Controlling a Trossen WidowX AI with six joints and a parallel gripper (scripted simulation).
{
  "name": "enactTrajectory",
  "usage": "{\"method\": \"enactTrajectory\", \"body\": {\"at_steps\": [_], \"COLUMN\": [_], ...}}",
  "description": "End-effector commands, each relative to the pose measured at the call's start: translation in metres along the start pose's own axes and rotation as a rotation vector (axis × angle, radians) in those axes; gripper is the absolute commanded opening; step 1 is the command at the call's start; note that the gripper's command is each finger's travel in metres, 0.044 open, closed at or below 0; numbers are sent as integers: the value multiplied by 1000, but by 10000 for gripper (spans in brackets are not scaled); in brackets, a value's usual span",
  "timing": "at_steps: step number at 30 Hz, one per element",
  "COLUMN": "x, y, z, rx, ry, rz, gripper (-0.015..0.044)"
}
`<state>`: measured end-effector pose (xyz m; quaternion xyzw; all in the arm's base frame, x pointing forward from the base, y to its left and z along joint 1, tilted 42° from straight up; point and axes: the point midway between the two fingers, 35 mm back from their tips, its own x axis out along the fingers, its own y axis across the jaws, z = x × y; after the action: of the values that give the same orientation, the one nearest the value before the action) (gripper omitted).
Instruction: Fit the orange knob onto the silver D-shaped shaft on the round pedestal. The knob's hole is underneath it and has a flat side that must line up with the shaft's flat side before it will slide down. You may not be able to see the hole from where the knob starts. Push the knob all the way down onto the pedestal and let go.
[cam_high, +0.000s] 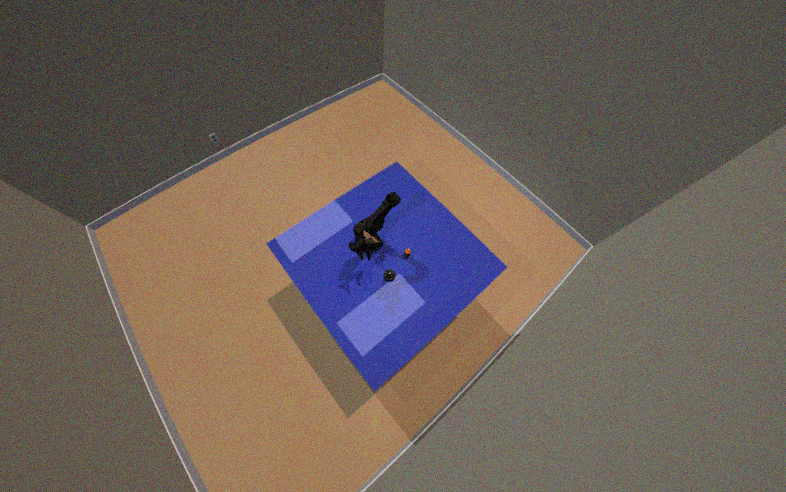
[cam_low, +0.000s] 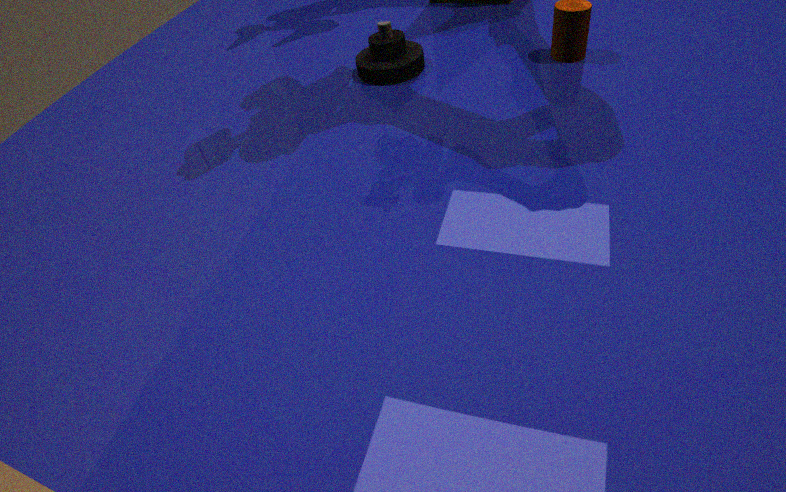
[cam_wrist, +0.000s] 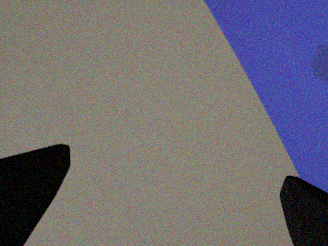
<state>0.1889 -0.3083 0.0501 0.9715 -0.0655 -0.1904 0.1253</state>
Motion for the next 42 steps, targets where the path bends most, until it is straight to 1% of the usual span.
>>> {"method": "enactTrajectory", "body": {"at_steps": [1, 7, 10, 13, 19, 26, 28, 34, 38, 42], "x": [44, 73, 78, 75, 49, -11, -18, -17, -10, -9], "y": [-39, -101, -135, -174, -239, -301, -306, -306, -332, -337], "z": [-41, -88, -111, -135, -173, -207, -210, -206, -191, -188], "rx": [-135, -284, -371, -473, -658, -887, -908, -908, -908, -908], "ry": [-31, -32, -35, -37, -23, 23, 29, 29, 31, 31], "rz": [-225, -476, -613, -770, -1041, -1370, -1402, -1402, -1402, -1402], "gripper": [440, 440, 440, 440, 440, 440, 440, 440, 440, 440]}}
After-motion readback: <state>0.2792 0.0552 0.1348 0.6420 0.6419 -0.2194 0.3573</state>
